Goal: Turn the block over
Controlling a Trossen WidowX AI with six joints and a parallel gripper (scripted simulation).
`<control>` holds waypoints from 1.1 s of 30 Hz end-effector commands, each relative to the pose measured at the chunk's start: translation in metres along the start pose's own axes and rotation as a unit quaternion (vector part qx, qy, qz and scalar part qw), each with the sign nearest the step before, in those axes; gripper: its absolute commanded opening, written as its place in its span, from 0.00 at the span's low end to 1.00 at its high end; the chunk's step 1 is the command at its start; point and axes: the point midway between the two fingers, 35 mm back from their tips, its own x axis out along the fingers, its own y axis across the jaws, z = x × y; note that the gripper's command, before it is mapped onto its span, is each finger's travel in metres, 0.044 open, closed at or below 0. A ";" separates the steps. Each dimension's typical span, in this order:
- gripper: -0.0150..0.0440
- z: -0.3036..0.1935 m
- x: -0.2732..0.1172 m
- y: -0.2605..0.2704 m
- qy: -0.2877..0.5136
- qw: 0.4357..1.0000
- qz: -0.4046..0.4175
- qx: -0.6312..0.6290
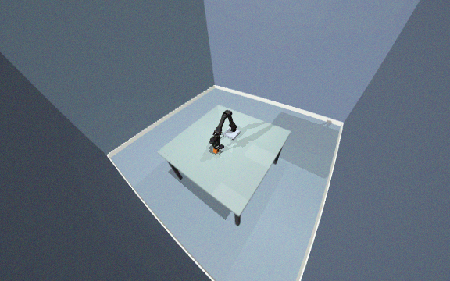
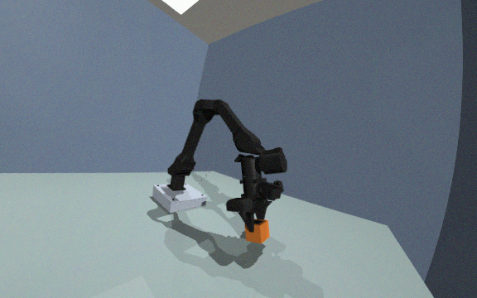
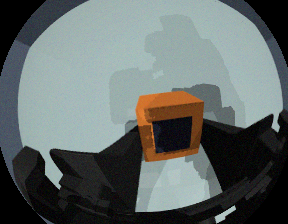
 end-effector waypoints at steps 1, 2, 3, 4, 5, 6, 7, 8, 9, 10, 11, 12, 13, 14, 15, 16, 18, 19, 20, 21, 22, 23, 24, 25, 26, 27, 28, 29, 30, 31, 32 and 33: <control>0.25 0.001 -0.004 -0.001 -0.031 1.000 -0.002 0.003; 0.25 0.001 -0.004 -0.001 -0.038 0.999 -0.002 0.003; 0.25 0.000 -0.004 -0.001 -0.046 0.999 -0.002 0.003; 0.25 0.000 -0.004 -0.001 -0.053 0.999 -0.002 0.003; 0.25 -0.001 -0.005 -0.001 -0.060 0.998 -0.002 0.003; 0.25 -0.001 -0.005 -0.001 -0.067 0.998 -0.002 0.004; 0.25 -0.002 -0.005 -0.001 -0.074 0.997 -0.002 0.004; 0.25 -0.002 -0.006 -0.001 -0.081 0.997 -0.002 0.004; 0.25 -0.003 -0.006 -0.001 -0.089 0.996 -0.002 0.004; 0.25 -0.003 -0.007 -0.001 -0.095 0.996 -0.002 0.004; 0.25 -0.004 -0.007 -0.001 -0.098 0.995 -0.002 0.004; 0.25 -0.004 -0.007 -0.001 -0.099 0.995 -0.002 0.004; 0.25 -0.004 -0.007 -0.001 -0.099 0.995 -0.002 0.004; 0.25 -0.004 -0.007 -0.001 -0.099 0.995 -0.002 0.004; 0.25 -0.004 -0.007 -0.001 -0.099 0.995 -0.002 0.004; 0.25 -0.004 -0.006 -0.001 -0.101 0.995 -0.002 0.004; 0.25 -0.003 -0.003 -0.001 -0.111 0.994 -0.002 0.004; 0.25 -0.002 0.000 -0.001 -0.119 0.993 -0.002 0.003; 0.25 -0.002 0.003 -0.001 -0.127 0.992 -0.002 0.003; 0.25 -0.001 0.005 0.000 -0.135 0.991 -0.002 0.003; 0.25 -0.001 0.007 0.000 -0.142 0.990 -0.002 0.003; 0.25 -0.001 0.010 0.000 -0.150 0.989 -0.002 0.003; 0.25 0.000 0.012 0.000 -0.158 0.987 -0.002 0.003; 0.25 0.000 0.014 0.000 -0.166 0.986 -0.002 0.002; 0.25 0.000 0.016 0.000 -0.174 0.985 -0.002 0.002; 0.25 0.000 0.017 0.000 -0.181 0.983 -0.002 0.002; 0.25 0.000 0.019 0.000 -0.189 0.982 -0.002 0.002; 0.25 0.000 0.021 0.000 -0.197 0.980 -0.002 0.002; 0.25 -0.001 0.022 0.000 -0.204 0.979 -0.002 0.002; 0.25 -0.001 0.023 0.000 -0.212 0.977 -0.003 0.002; 0.25 -0.001 0.024 0.000 -0.220 0.976 -0.003 0.002; 0.25 -0.001 0.025 0.000 -0.227 0.974 -0.003 0.002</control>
